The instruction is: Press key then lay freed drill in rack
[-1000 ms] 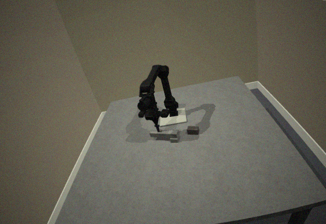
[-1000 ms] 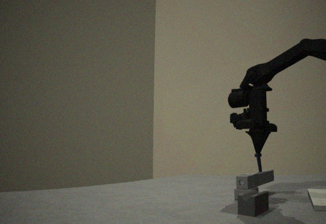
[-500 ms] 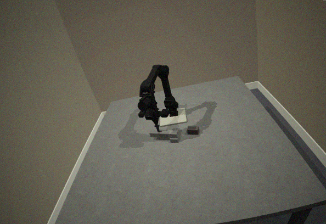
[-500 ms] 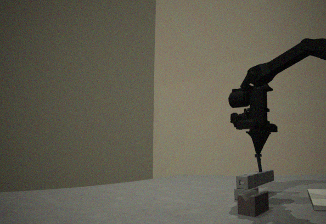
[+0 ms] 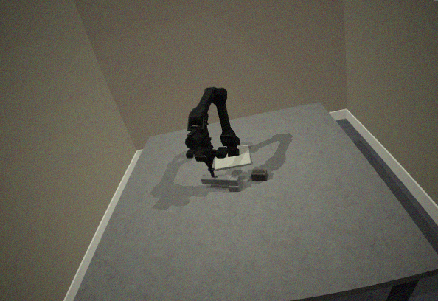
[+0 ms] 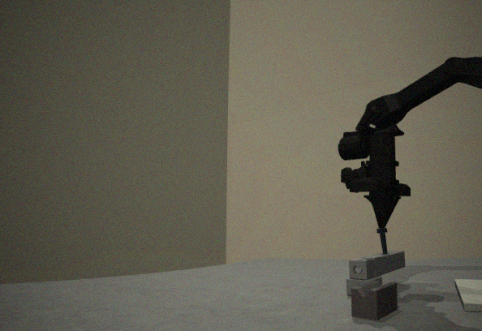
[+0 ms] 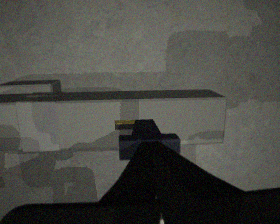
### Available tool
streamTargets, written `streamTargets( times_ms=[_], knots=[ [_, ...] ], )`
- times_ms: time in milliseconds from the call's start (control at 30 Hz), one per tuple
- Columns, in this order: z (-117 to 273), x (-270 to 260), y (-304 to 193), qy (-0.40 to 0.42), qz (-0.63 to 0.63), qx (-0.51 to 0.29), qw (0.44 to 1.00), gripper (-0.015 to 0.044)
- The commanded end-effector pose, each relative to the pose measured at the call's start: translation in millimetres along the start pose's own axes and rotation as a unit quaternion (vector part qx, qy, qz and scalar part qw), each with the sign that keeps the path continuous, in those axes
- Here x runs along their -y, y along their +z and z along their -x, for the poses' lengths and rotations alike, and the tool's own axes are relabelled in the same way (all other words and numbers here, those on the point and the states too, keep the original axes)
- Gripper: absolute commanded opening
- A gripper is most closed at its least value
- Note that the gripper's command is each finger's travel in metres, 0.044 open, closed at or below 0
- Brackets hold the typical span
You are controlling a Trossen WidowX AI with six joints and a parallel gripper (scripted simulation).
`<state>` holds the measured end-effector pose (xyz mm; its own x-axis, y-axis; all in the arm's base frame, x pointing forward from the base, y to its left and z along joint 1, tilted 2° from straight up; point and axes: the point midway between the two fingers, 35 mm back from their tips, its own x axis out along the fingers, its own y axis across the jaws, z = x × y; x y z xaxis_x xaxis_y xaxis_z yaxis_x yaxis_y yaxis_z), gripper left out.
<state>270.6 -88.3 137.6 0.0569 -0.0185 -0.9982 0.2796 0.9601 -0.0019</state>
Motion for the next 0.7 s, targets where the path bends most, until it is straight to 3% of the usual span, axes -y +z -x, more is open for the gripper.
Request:
streamTargets(
  times_ms=[0,500,667],
  knots=[
    [-24,0,-7,0.001,0.001,-0.036,0.999,0.0],
    [-26,0,-7,0.001,0.001,-0.036,0.999,0.0],
    [-1,0,0,0.001,0.001,-0.036,0.999,0.0131]
  ],
)
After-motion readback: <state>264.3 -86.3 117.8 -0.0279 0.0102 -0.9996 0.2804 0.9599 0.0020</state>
